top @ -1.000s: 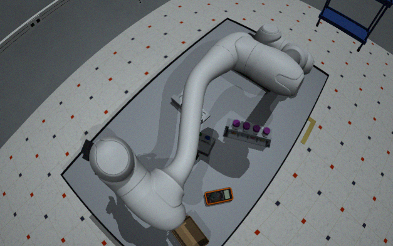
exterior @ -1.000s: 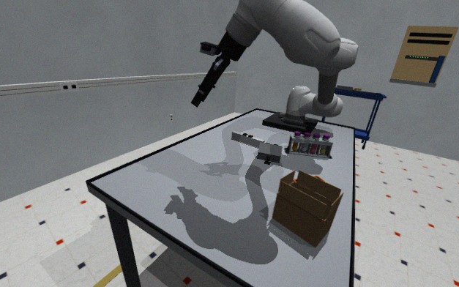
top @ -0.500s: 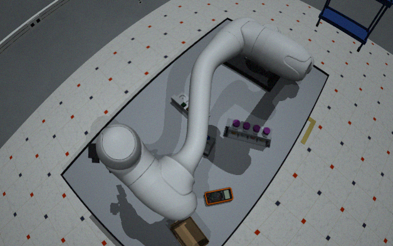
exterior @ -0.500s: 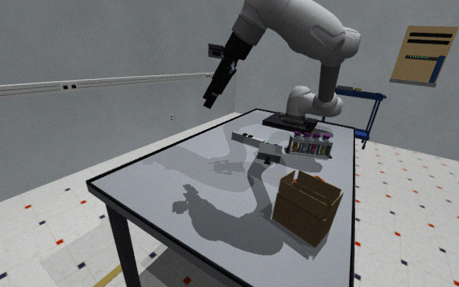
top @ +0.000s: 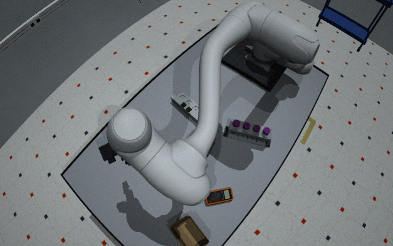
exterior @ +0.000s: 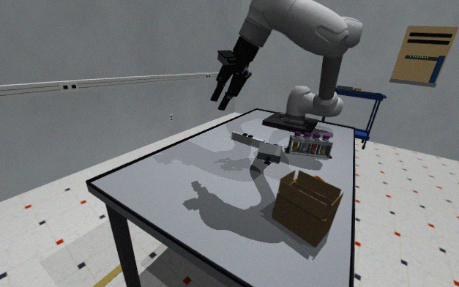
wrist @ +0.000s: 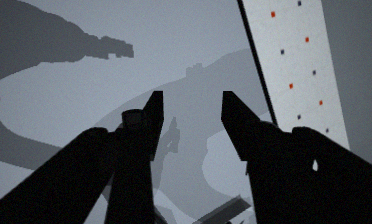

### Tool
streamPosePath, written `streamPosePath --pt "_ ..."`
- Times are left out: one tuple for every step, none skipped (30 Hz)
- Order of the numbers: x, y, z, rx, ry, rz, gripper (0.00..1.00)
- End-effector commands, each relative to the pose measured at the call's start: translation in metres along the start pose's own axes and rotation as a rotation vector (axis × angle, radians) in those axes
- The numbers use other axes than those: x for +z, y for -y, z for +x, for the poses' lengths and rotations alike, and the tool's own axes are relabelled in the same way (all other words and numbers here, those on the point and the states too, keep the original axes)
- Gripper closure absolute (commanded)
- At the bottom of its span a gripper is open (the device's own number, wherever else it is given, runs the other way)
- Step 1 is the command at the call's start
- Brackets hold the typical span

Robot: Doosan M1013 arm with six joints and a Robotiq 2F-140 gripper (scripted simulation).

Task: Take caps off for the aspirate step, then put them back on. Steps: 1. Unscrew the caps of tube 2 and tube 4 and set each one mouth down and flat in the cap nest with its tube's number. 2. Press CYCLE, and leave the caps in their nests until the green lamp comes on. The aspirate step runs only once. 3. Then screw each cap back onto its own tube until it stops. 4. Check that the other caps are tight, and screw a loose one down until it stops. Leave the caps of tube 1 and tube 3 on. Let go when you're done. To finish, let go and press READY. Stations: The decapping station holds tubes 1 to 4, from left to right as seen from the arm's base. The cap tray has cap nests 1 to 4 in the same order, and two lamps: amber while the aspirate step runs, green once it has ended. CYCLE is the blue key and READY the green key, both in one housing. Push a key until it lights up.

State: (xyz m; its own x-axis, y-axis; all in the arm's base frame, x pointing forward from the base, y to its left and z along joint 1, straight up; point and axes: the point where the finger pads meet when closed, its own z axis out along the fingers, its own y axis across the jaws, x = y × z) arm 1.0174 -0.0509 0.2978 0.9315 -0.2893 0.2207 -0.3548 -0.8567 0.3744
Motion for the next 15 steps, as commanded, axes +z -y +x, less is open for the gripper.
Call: streamPosePath --pt "-0.002 0.000 -0.010 -0.089 0.001 0.020 0.59" --pt "-0.002 0.000 -0.015 -0.122 0.002 0.025 0.59" --pt "-0.002 0.000 -0.020 -0.155 0.004 0.031 0.59" --pt "-0.001 0.000 -0.025 -0.188 0.006 0.037 0.59" --pt "-0.001 0.000 -0.030 -0.220 0.007 0.042 0.59" --pt "-0.001 0.000 -0.035 -0.253 0.009 0.048 0.59" --pt "-0.001 0.000 -0.040 -0.286 0.010 0.054 0.59" --pt "-0.001 0.000 -0.040 -0.302 0.011 0.057 0.59" --pt "-0.001 0.000 -0.045 -0.335 0.012 0.063 0.59" --pt "-0.001 0.000 -0.050 -0.367 0.013 0.069 0.59" --pt "0.000 0.000 -0.055 -0.393 0.013 0.074 0.59" --pt "0.000 0.000 -0.060 -0.426 0.014 0.080 0.59" --pt "0.000 0.000 -0.065 -0.459 0.014 0.086 0.59" --pt "0.000 0.000 -0.070 -0.484 0.015 0.091 0.59" --pt "0.000 0.000 -0.070 -0.484 0.015 0.091 0.59"
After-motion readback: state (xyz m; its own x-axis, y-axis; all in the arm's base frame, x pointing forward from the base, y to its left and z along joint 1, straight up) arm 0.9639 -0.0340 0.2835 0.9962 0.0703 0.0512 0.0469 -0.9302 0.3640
